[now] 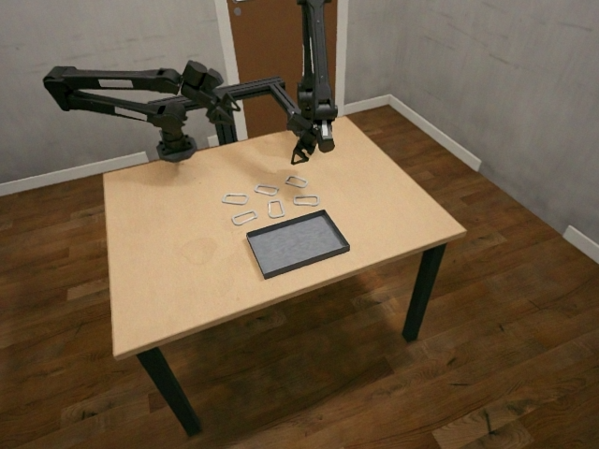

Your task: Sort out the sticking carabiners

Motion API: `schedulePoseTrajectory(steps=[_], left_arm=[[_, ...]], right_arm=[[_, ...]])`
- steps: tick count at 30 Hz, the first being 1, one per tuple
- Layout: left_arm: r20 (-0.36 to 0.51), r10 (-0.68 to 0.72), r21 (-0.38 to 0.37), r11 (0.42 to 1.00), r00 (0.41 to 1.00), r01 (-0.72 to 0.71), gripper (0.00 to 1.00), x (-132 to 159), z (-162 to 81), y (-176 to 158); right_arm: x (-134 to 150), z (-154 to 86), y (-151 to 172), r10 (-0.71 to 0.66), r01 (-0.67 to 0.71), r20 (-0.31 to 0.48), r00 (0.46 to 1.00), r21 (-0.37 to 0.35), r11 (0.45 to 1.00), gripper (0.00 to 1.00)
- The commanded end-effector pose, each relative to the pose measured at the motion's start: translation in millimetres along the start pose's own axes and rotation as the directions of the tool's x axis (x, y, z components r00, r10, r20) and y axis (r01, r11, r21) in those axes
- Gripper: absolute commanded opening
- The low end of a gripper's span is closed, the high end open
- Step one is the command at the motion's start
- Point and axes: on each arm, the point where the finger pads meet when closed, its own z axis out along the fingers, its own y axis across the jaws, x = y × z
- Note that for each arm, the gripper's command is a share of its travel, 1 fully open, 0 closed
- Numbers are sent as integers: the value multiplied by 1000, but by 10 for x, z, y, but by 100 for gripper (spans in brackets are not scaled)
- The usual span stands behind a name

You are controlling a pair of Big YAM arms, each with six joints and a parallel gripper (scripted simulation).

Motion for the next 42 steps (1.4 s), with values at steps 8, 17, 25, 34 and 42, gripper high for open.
schedulePoseTrajectory(steps=[8, 17, 25, 34, 42], left_arm=[[-10, 34, -20, 999, 999, -34, 100, 14, -67, 116], [-178, -136, -34, 991, 975, 132, 83, 342, 60, 516], [-450, -258, -146, 966, 855, 214, 83, 835, 230, 1082], [-566, -255, -190, 966, 784, 178, 83, 1055, 256, 1315], [-565, -255, -186, 966, 785, 180, 83, 1060, 273, 1304]], right_arm=[[-48, -17, -8, 10, -10, 7, 1000, 3, 1000, 100], [-48, -17, -8, 10, -10, 7, 1000, 3, 1000, 100], [-48, -17, -8, 10, -10, 7, 1000, 3, 1000, 100], [-48, -17, -8, 10, -10, 7, 1000, 3, 1000, 100], [-48, -17, -8, 10, -10, 7, 1000, 3, 1000, 100]])
